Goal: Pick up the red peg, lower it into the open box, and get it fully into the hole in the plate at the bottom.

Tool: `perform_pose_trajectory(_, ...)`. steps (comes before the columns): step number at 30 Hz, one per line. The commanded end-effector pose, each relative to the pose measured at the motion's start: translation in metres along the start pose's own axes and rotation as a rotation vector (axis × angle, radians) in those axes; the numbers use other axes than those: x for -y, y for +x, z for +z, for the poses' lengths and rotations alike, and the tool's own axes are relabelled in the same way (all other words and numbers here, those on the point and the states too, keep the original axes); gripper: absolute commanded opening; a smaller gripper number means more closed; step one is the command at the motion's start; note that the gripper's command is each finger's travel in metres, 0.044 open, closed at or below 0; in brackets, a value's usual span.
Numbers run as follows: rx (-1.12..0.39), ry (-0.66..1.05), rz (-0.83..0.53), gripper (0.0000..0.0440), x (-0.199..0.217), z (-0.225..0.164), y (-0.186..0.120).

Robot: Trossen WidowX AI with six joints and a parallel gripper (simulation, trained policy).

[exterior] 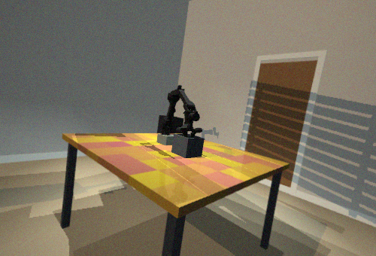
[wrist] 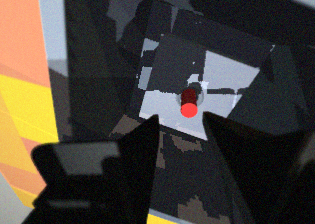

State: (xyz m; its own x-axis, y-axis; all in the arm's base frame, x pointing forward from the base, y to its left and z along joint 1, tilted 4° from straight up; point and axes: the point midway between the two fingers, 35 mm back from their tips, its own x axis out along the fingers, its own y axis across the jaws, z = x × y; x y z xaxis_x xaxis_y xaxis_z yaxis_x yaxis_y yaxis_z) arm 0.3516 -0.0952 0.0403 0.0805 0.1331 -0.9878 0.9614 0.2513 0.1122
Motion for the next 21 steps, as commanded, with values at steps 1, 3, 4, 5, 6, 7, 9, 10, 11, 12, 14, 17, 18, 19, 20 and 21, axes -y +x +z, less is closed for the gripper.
perform_pose_trajectory(1, -0.030, 0.000, 0.030, 0.0184, -0.004, 0.003, -0.009)
perform_pose_trajectory(3, -0.043, 0.004, 0.041, 0.0187, -0.005, 0.004, -0.012)
perform_pose_trajectory(4, -0.048, 0.006, 0.047, 0.0191, -0.006, 0.005, -0.014)
perform_pose_trajectory(5, -0.053, 0.008, 0.053, 0.0193, -0.006, 0.006, -0.016)
perform_pose_trajectory(6, -0.058, 0.010, 0.059, 0.0195, -0.007, 0.007, -0.017)
perform_pose_trajectory(7, -0.062, 0.011, 0.065, 0.0198, -0.008, 0.007, -0.019)
perform_pose_trajectory(9, -0.069, 0.014, 0.077, 0.0203, -0.009, 0.009, -0.023)
perform_pose_trajectory(10, -0.071, 0.016, 0.084, 0.0205, -0.010, 0.010, -0.025)
perform_pose_trajectory(11, -0.073, 0.017, 0.091, 0.0208, -0.010, 0.011, -0.027)
perform_pose_trajectory(12, -0.075, 0.019, 0.098, 0.0210, -0.011, 0.013, -0.029)
perform_pose_trajectory(14, -0.077, 0.021, 0.113, 0.0214, -0.013, 0.015, -0.034)
perform_pose_trajectory(17, -0.077, 0.024, 0.137, 0.0219, -0.015, 0.019, -0.041)
perform_pose_trajectory(18, -0.077, 0.025, 0.145, 0.0222, -0.016, 0.021, -0.043)
perform_pose_trajectory(19, -0.076, 0.025, 0.154, 0.0223, -0.017, 0.022, -0.046)
perform_pose_trajectory(20, -0.075, 0.026, 0.163, 0.0223, -0.018, 0.024, -0.048)
perform_pose_trajectory(21, -0.073, 0.026, 0.172, 0.0226, -0.019, 0.025, -0.051)
